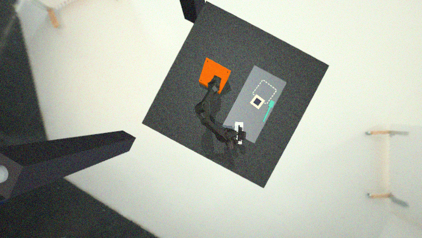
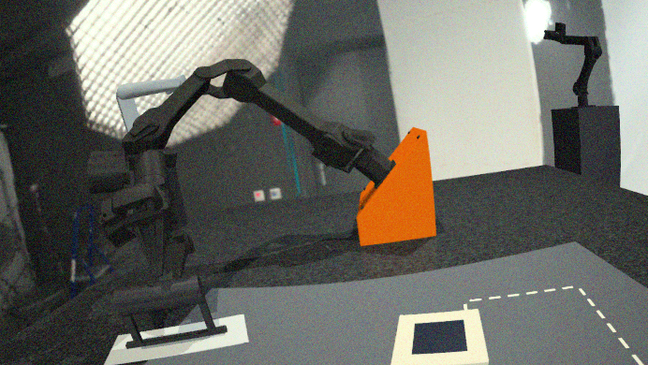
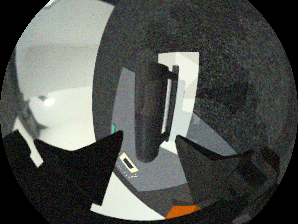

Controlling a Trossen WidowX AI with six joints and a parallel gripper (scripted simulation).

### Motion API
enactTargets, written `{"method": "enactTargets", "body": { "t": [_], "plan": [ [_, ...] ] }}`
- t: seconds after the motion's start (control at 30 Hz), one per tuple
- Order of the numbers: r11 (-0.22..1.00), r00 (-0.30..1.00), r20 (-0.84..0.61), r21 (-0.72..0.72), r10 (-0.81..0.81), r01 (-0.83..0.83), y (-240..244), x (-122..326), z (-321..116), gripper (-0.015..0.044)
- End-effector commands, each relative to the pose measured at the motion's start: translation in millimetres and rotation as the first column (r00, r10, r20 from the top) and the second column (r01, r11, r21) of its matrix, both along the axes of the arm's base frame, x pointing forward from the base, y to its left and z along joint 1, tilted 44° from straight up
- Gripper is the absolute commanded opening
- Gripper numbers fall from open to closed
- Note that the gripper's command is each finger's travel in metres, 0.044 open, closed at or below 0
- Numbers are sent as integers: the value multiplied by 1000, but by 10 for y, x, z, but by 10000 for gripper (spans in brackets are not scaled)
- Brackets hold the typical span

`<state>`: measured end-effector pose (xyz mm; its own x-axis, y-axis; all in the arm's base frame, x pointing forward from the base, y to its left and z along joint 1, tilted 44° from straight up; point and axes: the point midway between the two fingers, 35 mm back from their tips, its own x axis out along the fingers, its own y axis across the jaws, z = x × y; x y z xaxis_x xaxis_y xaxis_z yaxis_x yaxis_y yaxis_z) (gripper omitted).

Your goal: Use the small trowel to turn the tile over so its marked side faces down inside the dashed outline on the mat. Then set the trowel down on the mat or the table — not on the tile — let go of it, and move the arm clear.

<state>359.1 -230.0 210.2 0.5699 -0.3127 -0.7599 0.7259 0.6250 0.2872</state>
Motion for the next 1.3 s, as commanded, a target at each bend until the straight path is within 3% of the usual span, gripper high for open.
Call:
{"method": "enactTargets", "body": {
  "t": [0.0,0.13,1.27],
  "plan": [
    [996,993,83,-10,85,-85,11,-89,-13,300],
    [991,981,135,-30,137,-134,19,-149,-2,300],
    [991,981,135,-29,137,-134,-96,180,-306,300]
  ]
}}
